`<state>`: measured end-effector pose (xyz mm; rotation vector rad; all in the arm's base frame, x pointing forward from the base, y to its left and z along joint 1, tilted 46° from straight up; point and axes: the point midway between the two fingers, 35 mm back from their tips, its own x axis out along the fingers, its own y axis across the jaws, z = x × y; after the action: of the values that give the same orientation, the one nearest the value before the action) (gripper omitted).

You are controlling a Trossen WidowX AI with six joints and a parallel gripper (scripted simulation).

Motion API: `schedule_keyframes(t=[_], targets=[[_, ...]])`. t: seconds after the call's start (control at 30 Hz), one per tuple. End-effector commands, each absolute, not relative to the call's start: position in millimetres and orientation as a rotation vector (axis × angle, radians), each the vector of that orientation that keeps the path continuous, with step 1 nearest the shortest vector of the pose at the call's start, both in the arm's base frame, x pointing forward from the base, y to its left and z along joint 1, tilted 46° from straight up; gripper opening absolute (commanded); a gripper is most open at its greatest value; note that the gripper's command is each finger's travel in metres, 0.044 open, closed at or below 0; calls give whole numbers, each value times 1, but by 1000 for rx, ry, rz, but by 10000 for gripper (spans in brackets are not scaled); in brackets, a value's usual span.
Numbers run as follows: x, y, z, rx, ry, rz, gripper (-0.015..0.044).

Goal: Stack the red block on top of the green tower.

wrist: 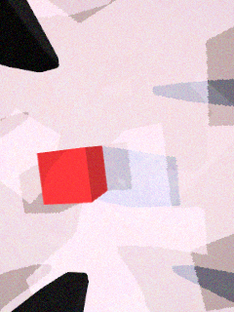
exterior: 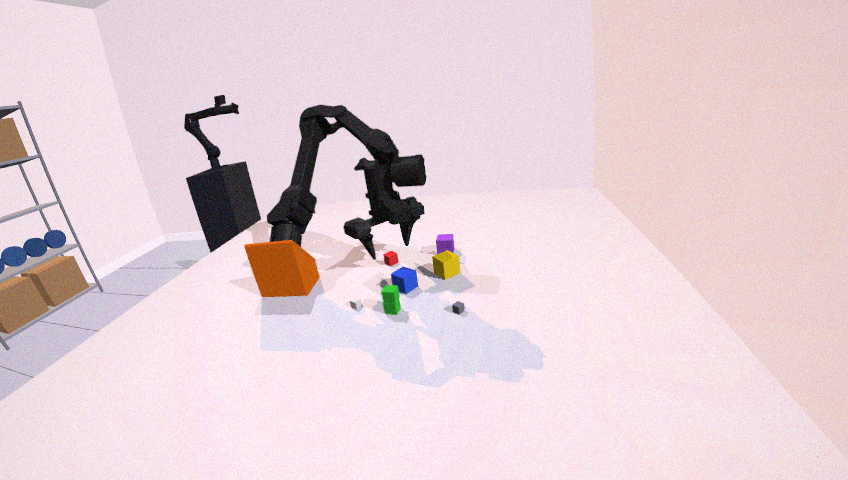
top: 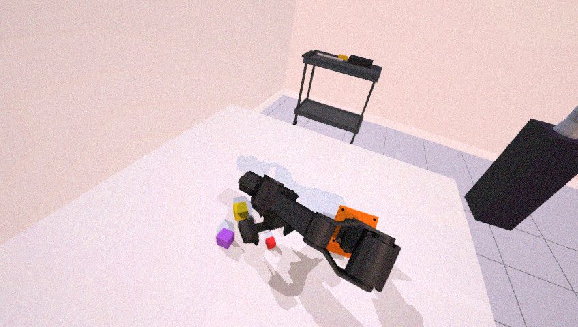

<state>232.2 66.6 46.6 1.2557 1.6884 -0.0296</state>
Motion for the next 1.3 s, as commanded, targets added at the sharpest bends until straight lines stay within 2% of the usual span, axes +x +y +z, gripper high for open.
schedule_keyframes(t=[0.0,0.8,1.23,1.27], targets=[[230,71,41,1264,1696,-32,440],[230,81,33,1265,1697,-30,440],[230,81,33,1265,1697,-30,99],[230,81,33,1265,1697,-30,92]])
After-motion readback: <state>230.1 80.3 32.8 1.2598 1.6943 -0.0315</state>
